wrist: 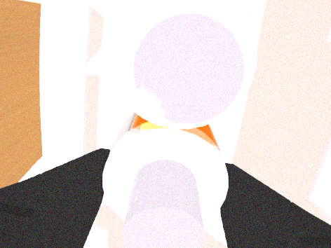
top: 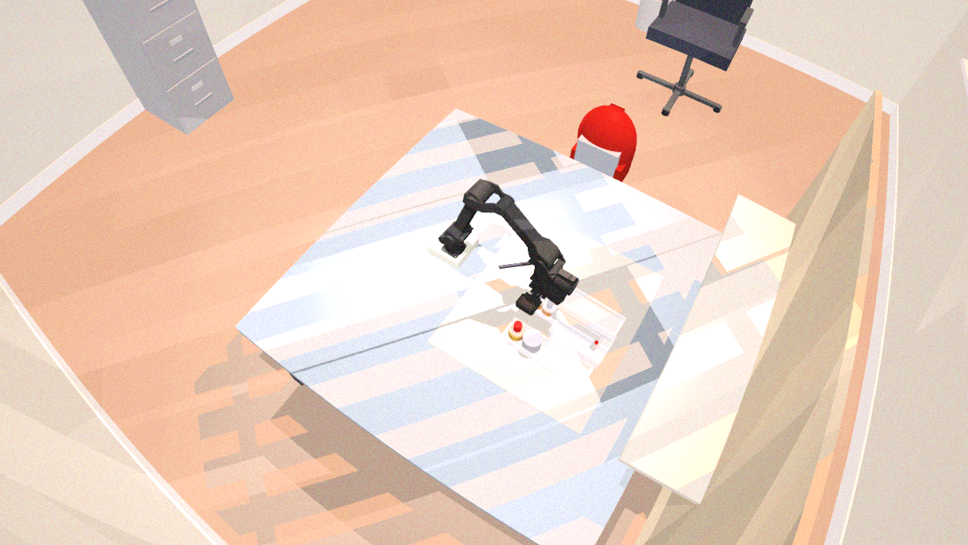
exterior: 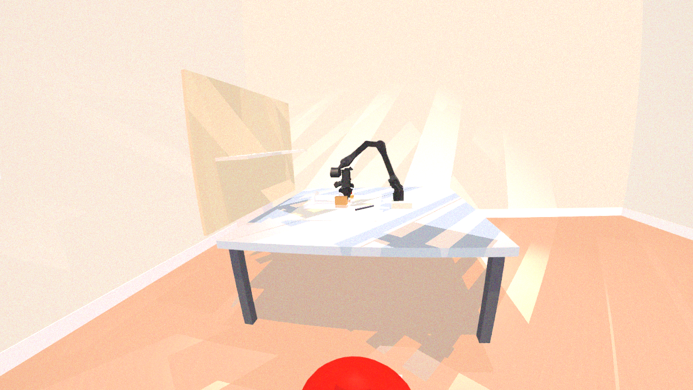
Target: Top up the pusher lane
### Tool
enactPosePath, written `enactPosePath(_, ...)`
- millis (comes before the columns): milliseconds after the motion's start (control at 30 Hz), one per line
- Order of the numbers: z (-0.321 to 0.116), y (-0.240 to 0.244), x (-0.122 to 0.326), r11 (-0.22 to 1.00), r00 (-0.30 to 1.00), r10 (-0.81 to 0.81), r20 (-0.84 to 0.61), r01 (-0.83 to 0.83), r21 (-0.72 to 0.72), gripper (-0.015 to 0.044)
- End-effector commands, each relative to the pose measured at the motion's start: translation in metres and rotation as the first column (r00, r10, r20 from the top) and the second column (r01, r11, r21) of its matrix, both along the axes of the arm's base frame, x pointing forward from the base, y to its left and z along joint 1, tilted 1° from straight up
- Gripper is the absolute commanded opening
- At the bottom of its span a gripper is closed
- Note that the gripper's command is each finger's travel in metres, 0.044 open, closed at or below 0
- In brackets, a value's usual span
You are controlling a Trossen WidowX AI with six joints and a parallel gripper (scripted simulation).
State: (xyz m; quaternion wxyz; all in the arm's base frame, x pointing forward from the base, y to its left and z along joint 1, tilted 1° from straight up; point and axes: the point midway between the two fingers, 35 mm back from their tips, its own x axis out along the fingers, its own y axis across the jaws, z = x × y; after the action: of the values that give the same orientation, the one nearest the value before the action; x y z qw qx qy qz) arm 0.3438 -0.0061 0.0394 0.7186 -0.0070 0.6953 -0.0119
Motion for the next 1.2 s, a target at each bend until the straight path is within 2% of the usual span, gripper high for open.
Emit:
enactPosePath(0,0.0,0.0,0.0,1.0,1.0,-0.002,0.0,0.002,0.001,0.0)
enactPosePath(400,0.0,0.0,0.0,1.0,1.0,-0.002,0.0,0.002,0.001,0.0307)
enactPosePath(900,0.02,0.0,-0.001,1.0,1.0,-0.002,0.001,0.002,0.001,0.0307)
enactPosePath(1167,0.021,0.0,-0.022,1.0,1.0,-0.002,-0.001,0.002,0.001,0.0307)
